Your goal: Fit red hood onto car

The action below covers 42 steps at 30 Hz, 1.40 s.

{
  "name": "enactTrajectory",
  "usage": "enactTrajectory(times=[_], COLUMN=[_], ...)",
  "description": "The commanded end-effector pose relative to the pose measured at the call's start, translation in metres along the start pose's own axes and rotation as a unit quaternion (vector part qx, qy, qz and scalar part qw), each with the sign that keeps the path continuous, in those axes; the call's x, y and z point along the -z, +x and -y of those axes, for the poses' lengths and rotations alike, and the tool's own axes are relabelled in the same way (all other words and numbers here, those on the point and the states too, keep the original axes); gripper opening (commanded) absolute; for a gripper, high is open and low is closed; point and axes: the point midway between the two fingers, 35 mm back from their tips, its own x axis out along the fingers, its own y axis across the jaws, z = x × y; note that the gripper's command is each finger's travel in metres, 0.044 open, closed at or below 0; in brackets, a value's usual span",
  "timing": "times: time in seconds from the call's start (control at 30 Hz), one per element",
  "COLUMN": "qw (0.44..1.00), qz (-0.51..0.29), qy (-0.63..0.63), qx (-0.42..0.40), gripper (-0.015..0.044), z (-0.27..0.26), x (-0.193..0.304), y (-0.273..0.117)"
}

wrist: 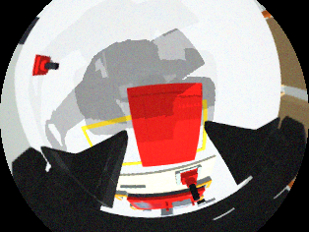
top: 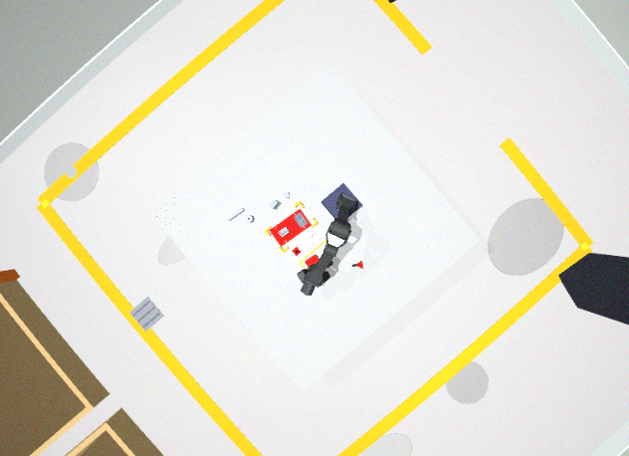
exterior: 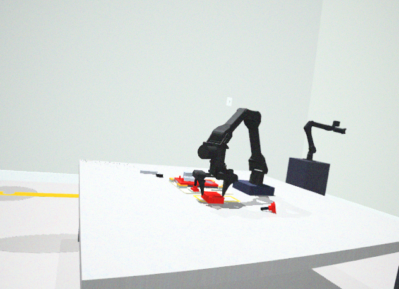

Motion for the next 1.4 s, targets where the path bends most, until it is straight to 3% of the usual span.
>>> enactTrajectory(times=[0.0, 0.5, 0.63, 0.93, 1.27, 1.37], qw=[1.000, 1.000, 1.000, 1.000, 1.000, 1.000], qz=[-0.002, -0.002, 0.000, 0.000, 0.000, 0.000], qy=[0.002, 0.002, 0.000, 0.000, 0.000, 0.000], qx=[0.001, 0.001, 0.000, 0.000, 0.000, 0.000], gripper=[0.0440, 0.0440, 0.0335, 0.0275, 0.0012, 0.0000], z=[0.000, 0.000, 0.000, 0.000, 0.000, 0.000], x=[0.001, 0.001, 0.000, 0.000, 0.000, 0.000], y=[0.002, 0.010, 0.008, 0.008, -0.010, -0.023])
